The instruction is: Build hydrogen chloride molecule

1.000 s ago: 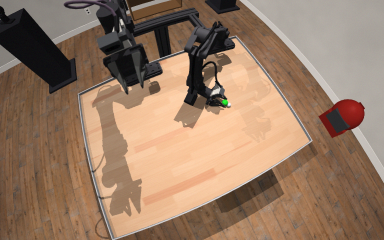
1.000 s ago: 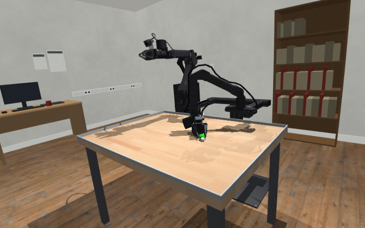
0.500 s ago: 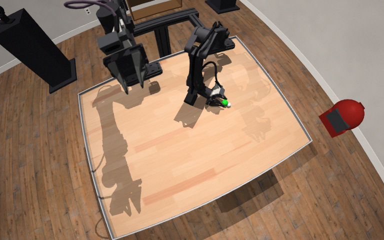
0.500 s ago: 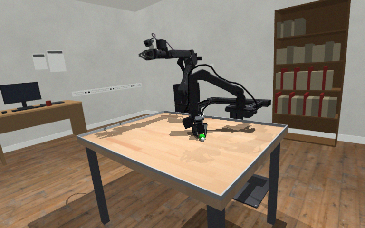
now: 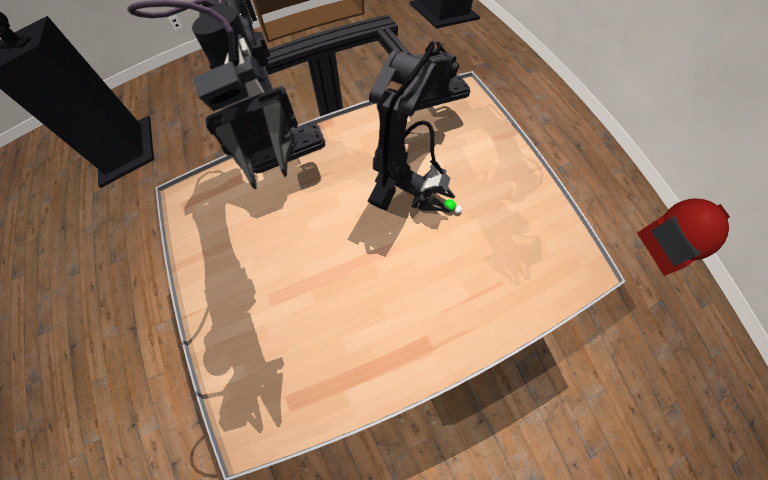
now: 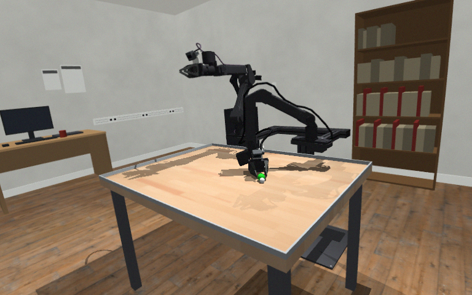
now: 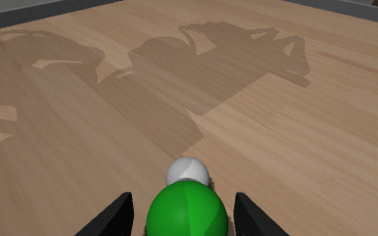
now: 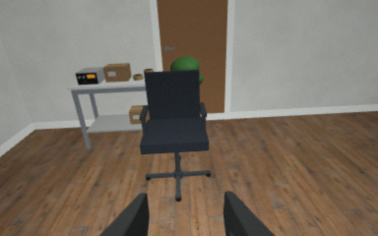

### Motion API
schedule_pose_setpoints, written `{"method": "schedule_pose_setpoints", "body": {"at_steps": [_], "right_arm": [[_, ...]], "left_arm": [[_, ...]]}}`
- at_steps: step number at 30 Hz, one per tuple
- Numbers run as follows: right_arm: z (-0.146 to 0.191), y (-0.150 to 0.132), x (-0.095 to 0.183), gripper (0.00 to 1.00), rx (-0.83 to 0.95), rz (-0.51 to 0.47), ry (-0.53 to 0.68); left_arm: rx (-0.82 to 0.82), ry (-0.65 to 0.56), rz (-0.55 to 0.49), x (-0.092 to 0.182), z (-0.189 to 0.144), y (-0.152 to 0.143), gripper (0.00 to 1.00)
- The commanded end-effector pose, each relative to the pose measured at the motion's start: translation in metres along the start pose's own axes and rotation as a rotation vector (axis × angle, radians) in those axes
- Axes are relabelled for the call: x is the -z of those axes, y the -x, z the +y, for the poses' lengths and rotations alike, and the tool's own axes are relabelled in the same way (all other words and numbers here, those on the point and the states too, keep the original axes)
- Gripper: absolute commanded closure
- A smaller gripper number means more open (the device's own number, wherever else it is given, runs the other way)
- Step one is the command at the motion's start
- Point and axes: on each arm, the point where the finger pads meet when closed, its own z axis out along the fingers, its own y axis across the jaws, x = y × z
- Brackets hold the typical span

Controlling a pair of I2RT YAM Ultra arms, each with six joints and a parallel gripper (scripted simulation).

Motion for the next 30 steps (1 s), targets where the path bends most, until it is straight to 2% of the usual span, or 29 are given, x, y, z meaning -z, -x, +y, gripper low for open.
{"method": "schedule_pose_setpoints", "body": {"at_steps": [1,7,11,20,23,26,30], "right_arm": [[0.005,0.031,0.01,0.64,0.004,-0.08,0.015],[0.005,0.031,0.01,0.64,0.004,-0.08,0.015],[0.005,0.031,0.01,0.64,0.004,-0.08,0.015],[0.005,0.031,0.01,0.64,0.004,-0.08,0.015],[0.005,0.031,0.01,0.64,0.004,-0.08,0.015],[0.005,0.031,0.01,0.64,0.004,-0.08,0.015],[0.005,0.031,0.01,0.64,0.004,-0.08,0.015]], "left_arm": [[0.019,-0.027,-0.025,0.01,-0.011,0.019,0.52],[0.036,-0.033,-0.023,0.011,-0.016,0.019,0.52],[-0.008,-0.02,-0.028,0.018,-0.004,0.042,0.52],[0.013,-0.023,-0.026,0.031,-0.007,0.078,0.52],[-0.003,-0.015,-0.028,0.03,-0.003,0.079,0.52],[0.004,-0.021,-0.027,0.036,-0.003,0.092,0.52],[0.032,-0.025,-0.023,0.033,-0.011,0.086,0.52]]}}
